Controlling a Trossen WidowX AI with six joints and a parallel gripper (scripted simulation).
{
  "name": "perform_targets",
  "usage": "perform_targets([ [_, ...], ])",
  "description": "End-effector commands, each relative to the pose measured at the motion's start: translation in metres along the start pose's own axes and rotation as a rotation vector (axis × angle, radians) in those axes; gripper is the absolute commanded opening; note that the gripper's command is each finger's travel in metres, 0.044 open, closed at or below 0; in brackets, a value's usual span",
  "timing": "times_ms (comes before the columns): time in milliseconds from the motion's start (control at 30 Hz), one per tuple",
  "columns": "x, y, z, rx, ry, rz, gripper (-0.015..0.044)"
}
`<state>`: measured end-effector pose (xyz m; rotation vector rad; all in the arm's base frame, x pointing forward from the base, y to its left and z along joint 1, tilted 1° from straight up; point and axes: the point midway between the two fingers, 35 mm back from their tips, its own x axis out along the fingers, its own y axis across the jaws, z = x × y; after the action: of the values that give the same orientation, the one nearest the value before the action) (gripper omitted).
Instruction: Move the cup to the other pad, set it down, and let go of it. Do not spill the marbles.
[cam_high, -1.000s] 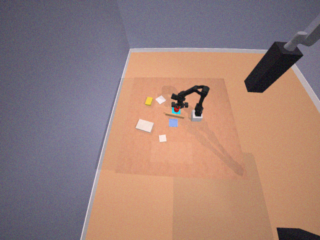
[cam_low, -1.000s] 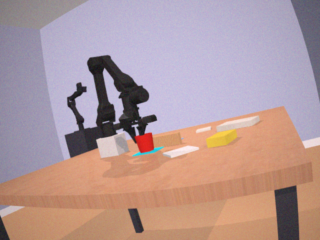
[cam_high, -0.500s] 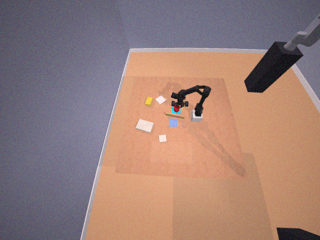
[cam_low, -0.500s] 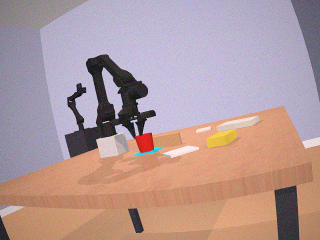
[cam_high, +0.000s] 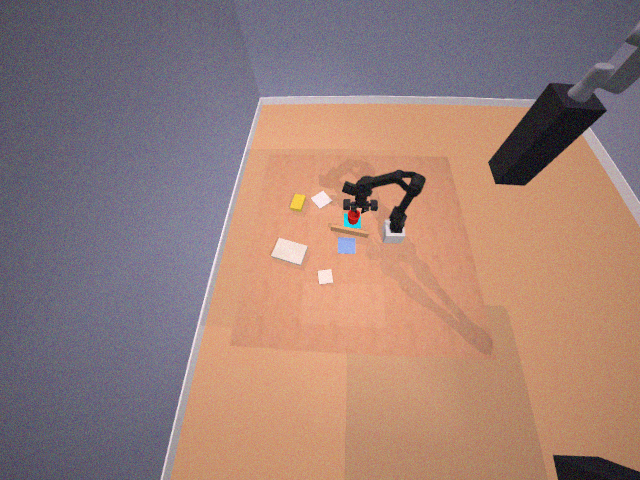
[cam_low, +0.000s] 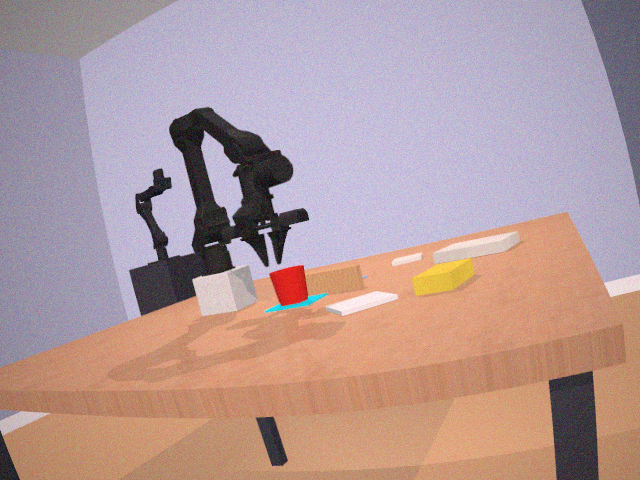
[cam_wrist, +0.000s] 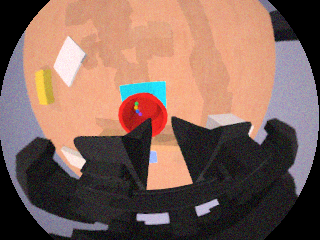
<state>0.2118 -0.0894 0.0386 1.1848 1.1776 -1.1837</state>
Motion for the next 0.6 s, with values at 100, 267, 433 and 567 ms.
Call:
perform_targets([
  [100, -0.003, 0.000, 0.000, 0.000, -0.001, 0.001, 0.0180],
  [267, -0.003, 0.000, 0.000, 0.000, -0.001, 0.001, 0.0312],
  [433, -0.009, 0.001, 0.001, -0.001, 0.000, 0.002, 0.0440],
  [567, -0.023, 0.002, 0.001, -0.003, 0.000, 0.002, 0.0440],
])
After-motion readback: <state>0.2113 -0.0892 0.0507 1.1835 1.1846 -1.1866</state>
